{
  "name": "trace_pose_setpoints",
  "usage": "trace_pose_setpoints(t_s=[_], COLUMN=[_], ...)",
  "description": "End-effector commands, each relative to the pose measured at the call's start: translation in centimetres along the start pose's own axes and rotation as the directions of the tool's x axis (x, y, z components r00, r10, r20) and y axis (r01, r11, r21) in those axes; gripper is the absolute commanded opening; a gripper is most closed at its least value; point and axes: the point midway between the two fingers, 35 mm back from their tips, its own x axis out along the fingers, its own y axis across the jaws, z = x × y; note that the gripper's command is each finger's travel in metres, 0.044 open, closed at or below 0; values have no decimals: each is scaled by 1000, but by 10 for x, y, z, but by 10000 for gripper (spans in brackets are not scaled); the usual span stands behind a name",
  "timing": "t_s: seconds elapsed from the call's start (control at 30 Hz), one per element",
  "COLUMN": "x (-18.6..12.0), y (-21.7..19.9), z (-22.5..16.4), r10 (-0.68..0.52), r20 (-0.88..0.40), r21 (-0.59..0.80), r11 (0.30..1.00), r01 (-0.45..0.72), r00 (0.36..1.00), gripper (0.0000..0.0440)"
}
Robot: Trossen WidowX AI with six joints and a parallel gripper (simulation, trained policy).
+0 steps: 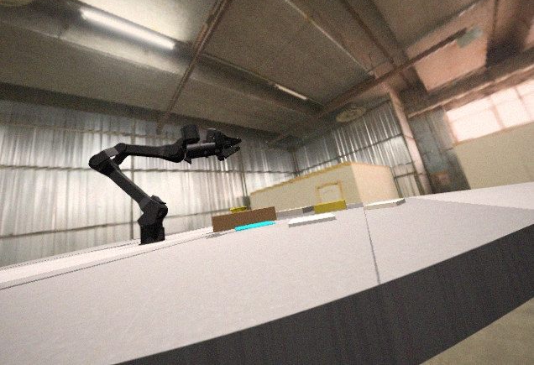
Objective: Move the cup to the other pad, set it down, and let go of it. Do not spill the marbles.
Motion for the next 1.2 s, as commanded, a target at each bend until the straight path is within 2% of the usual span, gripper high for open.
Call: trace_pose_setpoints(t_s=[0.0, 0.37, 0.43, 0.57, 0.73, 0.8, 1.17], x=[0, 0, 0, 2, 4, 5, 12], y=[0, 4, 5, 8, 12, 15, 26], z=[1, 2, 1, 0, 2, 3, 4], r10=[2, 16, 17, 27, 43, 51, 88], r20=[-1, -55, -75, -111, -149, -165, -261], r21=[2, 42, 56, 93, 146, 167, 287], r11=[1000, 999, 998, 996, 989, 986, 958], r01=[-2, -13, -13, -17, -21, -23, -9], r00=[1000, 998, 997, 993, 988, 985, 961], gripper=[374, 86, 50, 66, 144, 161, 152])
